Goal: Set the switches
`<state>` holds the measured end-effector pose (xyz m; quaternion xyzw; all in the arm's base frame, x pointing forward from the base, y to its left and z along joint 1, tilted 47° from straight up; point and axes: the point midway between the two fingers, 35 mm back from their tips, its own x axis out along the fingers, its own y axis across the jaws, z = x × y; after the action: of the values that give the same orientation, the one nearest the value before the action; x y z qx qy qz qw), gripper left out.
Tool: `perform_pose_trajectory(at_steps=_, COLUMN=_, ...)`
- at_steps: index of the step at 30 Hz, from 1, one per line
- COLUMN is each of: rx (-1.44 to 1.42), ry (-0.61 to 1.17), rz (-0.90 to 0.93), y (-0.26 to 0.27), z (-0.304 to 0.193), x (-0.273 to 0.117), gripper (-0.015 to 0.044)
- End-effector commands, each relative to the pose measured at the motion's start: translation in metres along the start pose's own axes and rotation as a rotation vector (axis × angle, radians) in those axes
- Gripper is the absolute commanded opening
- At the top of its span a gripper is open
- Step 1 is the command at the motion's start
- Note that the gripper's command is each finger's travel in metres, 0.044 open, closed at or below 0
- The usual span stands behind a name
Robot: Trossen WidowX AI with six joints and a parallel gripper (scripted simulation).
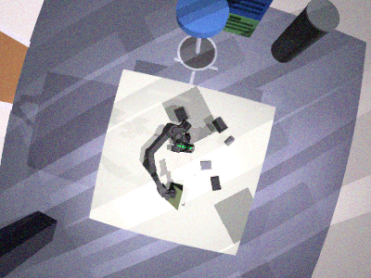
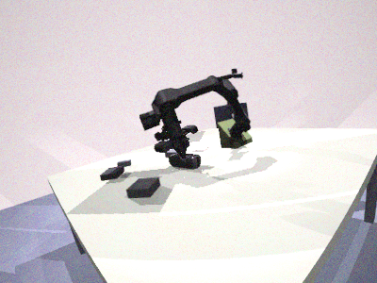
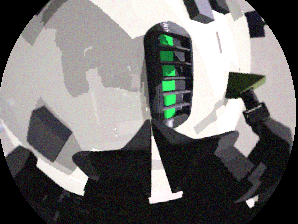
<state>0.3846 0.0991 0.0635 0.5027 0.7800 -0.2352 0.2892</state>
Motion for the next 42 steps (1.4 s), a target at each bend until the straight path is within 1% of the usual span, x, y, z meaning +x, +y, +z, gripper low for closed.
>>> perform_pose_trajectory(at_steps=1, rx=0.005, ry=-0.001, rz=0.007, y=0.002, z=0.0, x=-0.003, gripper=0.0)
perform_pose_trajectory(at_steps=6, rx=0.003, ry=-0.001, rz=0.003, y=0.003, z=0.0, x=-0.001, gripper=0.0)
perform_pose_trajectory(at_steps=36, rx=-0.039, ry=-0.009, rz=-0.08, y=0.017, z=-0.002, x=0.046, gripper=0.0)
perform_pose_trajectory(at_steps=42, rx=-0.04, ry=-0.009, rz=-0.081, y=0.017, z=-0.002, x=0.047, gripper=0.0)
